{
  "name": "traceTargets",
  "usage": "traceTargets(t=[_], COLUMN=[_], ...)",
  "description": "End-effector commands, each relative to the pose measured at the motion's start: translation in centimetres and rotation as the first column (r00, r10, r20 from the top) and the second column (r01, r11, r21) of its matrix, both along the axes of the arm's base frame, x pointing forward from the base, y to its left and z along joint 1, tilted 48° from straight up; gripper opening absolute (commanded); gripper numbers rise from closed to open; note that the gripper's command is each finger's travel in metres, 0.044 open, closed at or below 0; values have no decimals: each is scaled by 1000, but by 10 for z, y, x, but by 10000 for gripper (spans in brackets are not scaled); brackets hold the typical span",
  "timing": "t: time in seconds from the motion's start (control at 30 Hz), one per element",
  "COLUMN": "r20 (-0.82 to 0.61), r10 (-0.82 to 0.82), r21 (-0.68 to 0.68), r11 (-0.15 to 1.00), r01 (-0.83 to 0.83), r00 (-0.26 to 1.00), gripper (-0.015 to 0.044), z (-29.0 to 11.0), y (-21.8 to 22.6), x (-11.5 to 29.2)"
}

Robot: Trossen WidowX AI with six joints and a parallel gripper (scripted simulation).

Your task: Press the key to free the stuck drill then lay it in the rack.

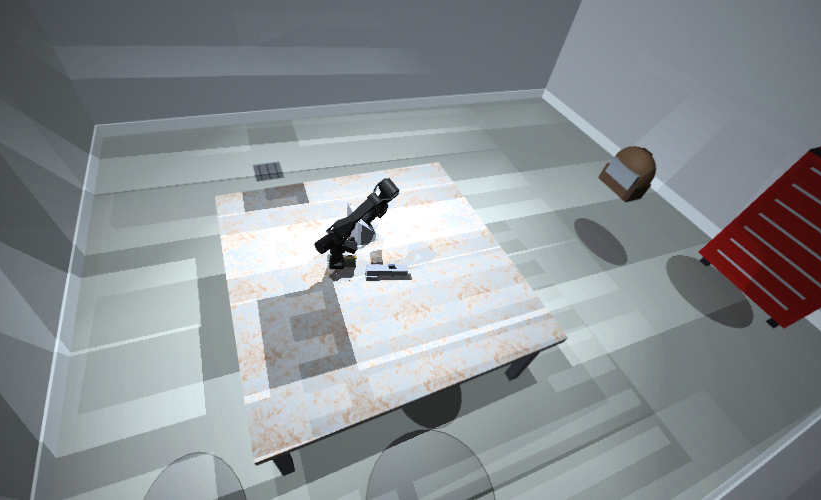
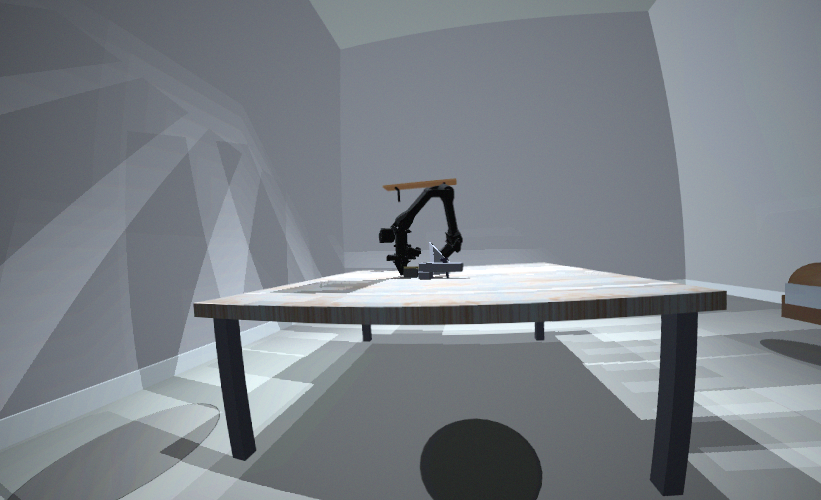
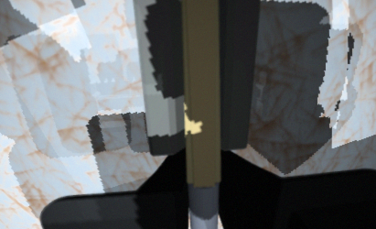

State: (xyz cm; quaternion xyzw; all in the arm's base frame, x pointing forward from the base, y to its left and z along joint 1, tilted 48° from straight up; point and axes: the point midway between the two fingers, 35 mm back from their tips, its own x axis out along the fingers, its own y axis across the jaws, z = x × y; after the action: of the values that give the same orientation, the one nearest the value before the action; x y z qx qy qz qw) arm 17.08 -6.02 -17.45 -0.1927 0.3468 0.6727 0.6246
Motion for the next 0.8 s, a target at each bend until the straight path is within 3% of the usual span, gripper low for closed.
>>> traceTargets(t=[0.0,0.43,0.77], r20=[0,0,-9], r10=[1,1,0], r21=[0,0,12], r11=[1000,1000,1000], r01=[-1,-1,0], r00=[1000,1000,1000], gripper=[105,440,440], z=[0,0,27], y=[0,0,-26], x=[0,0,3])
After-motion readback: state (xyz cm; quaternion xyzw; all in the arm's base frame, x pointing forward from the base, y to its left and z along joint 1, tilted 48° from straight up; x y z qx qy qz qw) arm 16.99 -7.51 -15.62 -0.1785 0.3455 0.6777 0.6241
